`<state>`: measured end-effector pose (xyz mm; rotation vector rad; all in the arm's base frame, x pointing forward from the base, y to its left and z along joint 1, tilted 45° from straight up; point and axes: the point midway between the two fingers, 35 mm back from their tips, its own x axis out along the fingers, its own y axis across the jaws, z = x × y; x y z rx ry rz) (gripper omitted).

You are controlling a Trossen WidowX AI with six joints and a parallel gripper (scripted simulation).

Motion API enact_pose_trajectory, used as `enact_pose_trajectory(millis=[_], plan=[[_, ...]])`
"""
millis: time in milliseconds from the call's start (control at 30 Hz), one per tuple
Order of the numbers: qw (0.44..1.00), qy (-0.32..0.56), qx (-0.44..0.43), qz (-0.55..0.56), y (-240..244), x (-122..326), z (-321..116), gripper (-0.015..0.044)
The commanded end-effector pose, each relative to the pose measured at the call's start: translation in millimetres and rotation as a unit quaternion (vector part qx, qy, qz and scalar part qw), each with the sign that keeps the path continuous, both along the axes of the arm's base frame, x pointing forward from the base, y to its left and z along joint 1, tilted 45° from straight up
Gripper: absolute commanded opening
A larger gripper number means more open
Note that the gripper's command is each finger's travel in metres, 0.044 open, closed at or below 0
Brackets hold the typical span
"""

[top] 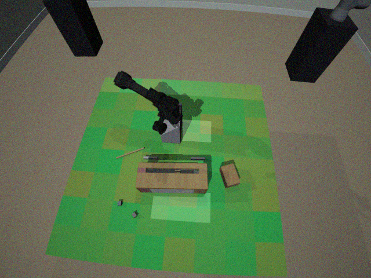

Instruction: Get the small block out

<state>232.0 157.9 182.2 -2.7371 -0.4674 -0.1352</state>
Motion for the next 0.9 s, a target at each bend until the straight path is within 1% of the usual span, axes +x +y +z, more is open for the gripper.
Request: enact_pose_trajectory(millis=[0, 67, 233, 367, 467, 567, 667, 767, 867], plan=[[1.000, 0.006, 0.000, -0.001, 1.3, 1.8, -1.9, 0.0400], [0.998, 0.055, 0.005, -0.008, 10.3, 15.5, -17.5, 0.0400], [0.970, 0.230, 0.027, -0.075, 27.7, 57.6, -82.2, 0.0400], [0.923, 0.344, 0.047, -0.167, 23.8, 78.2, -134.0, 0.0400], [0.875, 0.407, 0.061, -0.255, 12.3, 86.0, -169.1, 0.0400], [0.821, 0.446, 0.071, -0.349, -4.2, 87.8, -197.5, 0.0400], [0.768, 0.460, 0.075, -0.438, -22.1, 85.6, -217.2, 0.0400], [0.714, 0.453, 0.076, -0.528, -40.6, 82.0, -230.7, 0.0400], [0.676, 0.434, 0.077, -0.591, -53.7, 80.0, -237.4, 0.0400]])
